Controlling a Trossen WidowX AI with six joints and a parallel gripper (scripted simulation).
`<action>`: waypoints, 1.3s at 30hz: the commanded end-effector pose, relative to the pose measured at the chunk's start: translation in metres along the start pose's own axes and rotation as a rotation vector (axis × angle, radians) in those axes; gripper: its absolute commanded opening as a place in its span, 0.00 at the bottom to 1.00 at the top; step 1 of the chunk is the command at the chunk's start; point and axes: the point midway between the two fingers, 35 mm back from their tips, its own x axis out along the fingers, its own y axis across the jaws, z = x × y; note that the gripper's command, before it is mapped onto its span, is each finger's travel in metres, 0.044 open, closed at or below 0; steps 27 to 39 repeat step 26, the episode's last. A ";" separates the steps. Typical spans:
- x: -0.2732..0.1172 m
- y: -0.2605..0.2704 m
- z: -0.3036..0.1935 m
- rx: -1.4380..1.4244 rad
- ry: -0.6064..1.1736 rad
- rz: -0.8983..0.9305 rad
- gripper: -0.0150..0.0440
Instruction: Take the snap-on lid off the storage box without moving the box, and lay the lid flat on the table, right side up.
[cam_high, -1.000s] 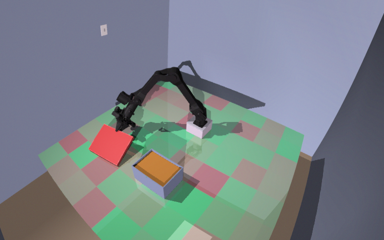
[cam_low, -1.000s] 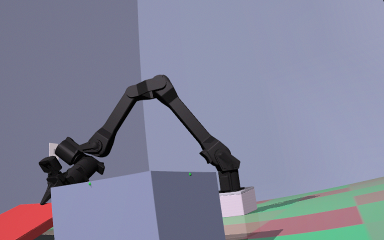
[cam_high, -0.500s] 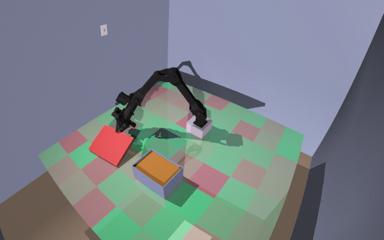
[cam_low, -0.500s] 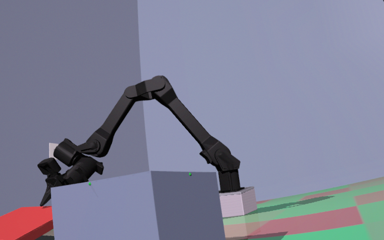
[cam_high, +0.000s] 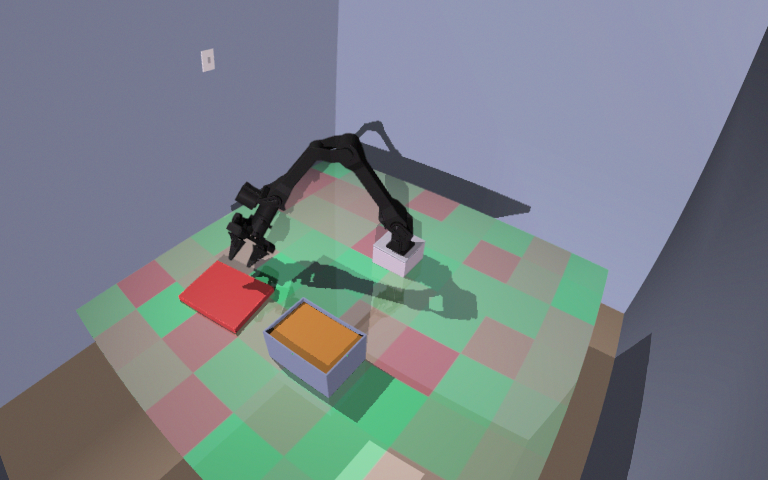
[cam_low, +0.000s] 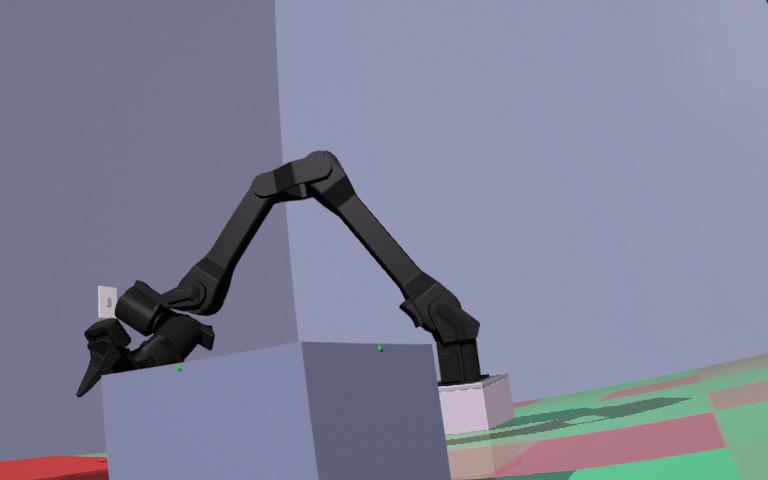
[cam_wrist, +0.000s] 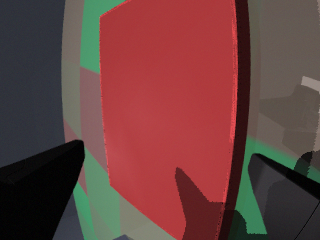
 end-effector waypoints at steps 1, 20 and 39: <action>-0.007 -0.006 -0.001 0.001 0.003 0.000 1.00; -0.036 -0.032 -0.001 0.001 0.003 -0.004 1.00; -0.041 -0.035 0.000 0.001 0.003 -0.004 1.00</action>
